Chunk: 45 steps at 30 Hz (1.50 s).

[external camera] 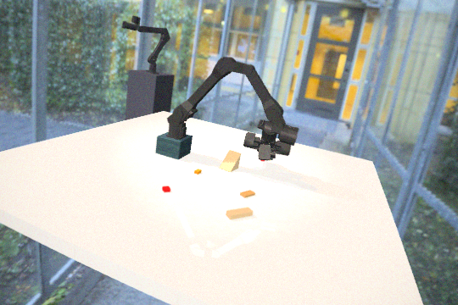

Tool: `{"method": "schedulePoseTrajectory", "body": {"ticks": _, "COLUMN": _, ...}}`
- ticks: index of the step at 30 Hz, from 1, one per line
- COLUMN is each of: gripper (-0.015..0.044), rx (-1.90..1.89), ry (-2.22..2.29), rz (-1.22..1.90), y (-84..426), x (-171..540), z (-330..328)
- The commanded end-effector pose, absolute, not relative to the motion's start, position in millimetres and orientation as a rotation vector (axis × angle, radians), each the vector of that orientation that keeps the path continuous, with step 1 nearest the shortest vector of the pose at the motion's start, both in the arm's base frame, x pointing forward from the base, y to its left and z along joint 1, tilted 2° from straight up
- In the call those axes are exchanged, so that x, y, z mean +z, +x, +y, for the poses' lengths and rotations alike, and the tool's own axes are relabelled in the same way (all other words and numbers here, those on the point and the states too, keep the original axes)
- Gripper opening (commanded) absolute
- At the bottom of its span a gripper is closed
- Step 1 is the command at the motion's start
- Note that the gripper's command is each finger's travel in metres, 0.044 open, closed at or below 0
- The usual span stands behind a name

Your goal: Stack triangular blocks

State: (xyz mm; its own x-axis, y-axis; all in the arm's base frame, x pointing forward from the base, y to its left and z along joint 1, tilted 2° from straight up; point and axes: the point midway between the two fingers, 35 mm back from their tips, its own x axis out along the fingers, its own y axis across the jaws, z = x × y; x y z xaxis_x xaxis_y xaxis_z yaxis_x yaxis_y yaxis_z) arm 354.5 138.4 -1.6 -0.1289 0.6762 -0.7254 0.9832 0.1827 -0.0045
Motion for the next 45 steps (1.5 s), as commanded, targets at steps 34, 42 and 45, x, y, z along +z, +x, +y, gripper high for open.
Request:
{"method": "schedulePoseTrajectory", "body": {"ticks": 34, "gripper": 0.0000, "rx": -0.206, "ry": 0.998, "rz": 1.810, "y": 350.0, "x": 49.1, "z": 147.1}}
{"method": "schedulePoseTrajectory", "body": {"ticks": 42, "gripper": 0.0000, "rx": -0.023, "ry": 0.746, "rz": 1.773, "y": 348.9, "x": 48.2, "z": 149.4}}
{"method": "schedulePoseTrajectory", "body": {"ticks": 45, "gripper": 0.0000, "rx": 0.043, "ry": 0.650, "rz": 1.757, "y": 348.6, "x": 48.1, "z": 150.3}}
